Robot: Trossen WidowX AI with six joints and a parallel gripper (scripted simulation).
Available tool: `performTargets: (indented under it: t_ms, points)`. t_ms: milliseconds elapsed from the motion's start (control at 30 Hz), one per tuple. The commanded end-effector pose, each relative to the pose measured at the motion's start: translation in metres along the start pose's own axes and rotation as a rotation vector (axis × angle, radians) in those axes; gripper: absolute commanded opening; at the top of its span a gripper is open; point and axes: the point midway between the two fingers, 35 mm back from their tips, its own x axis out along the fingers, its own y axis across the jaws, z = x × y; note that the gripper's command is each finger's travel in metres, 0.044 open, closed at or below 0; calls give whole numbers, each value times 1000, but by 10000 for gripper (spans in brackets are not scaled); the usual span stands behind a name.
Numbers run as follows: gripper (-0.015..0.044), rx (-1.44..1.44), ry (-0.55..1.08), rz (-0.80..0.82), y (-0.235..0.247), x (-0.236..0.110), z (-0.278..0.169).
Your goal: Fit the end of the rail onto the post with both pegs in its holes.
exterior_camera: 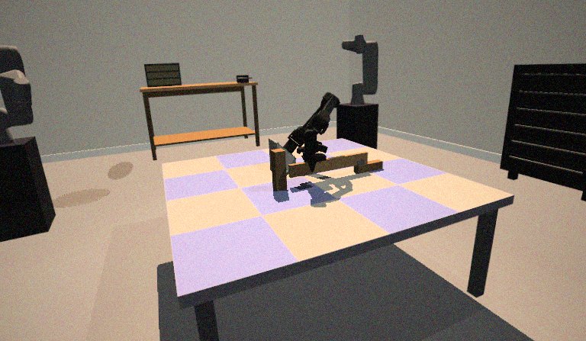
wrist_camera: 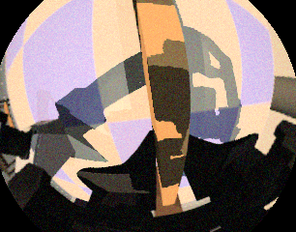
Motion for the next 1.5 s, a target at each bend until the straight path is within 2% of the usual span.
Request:
performTargets:
  t_ms: [0,1467]
  points:
    - [0,-2,4,-12,-2,-3,-3]
    - [0,-2,5,-12,-2,-4,-17]
